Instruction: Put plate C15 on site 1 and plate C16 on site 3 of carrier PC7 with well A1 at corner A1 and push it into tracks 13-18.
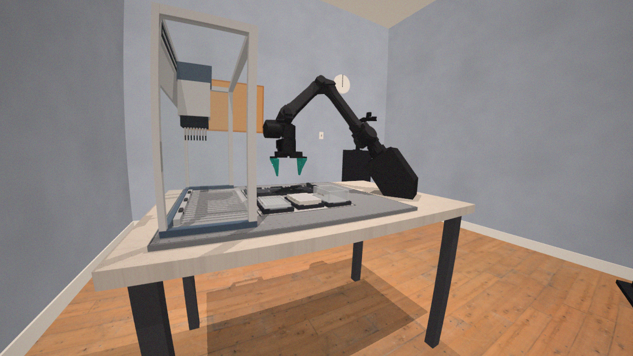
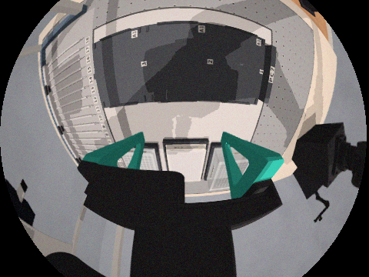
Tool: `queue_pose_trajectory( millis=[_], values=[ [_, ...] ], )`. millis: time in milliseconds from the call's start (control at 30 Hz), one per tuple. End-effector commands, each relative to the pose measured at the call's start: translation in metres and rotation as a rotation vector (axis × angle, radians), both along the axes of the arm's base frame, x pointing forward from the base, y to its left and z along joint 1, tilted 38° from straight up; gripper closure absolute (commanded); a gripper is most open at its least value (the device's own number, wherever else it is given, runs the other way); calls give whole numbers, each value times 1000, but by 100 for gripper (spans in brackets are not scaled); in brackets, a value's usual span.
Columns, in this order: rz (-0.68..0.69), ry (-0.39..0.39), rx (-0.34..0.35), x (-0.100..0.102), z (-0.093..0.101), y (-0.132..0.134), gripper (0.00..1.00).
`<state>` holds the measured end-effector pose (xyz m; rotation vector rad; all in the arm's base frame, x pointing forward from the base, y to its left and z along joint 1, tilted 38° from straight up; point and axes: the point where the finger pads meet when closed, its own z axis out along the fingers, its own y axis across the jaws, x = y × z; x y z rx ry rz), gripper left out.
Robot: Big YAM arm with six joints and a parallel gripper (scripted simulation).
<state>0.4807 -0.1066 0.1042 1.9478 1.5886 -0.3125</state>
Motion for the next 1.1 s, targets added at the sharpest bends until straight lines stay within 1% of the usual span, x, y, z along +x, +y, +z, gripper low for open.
queue_pose_trajectory(
  millis=[0,33,100,167,233,333,400,500,533,567,600,733,867,900,967,1000,1067],
  values=[
    [24,-48,-4,23,12,0,0],
    [13,-35,-4,18,5,-7,0],
    [13,-12,-4,10,-8,-9,0],
    [13,-12,-4,11,-12,-13,0],
    [13,-23,-4,16,-12,-16,0],
    [13,-11,-3,12,-23,-20,0],
    [13,-23,-4,19,-23,-24,0],
    [13,-23,-4,19,-25,-25,0],
    [41,-21,-5,21,-27,-13,0],
    [26,-15,-4,19,-32,-22,0],
    [13,-18,-4,19,-33,-30,0],
    [13,-12,-4,18,-44,-36,0],
    [13,-19,-5,23,-48,-42,0],
    [21,-41,-6,28,-36,-33,0],
    [21,-41,-6,28,-36,-33,0],
    [47,-28,-6,28,-45,-25,0],
    [47,-28,-6,28,-45,-25,0]
  ],
)
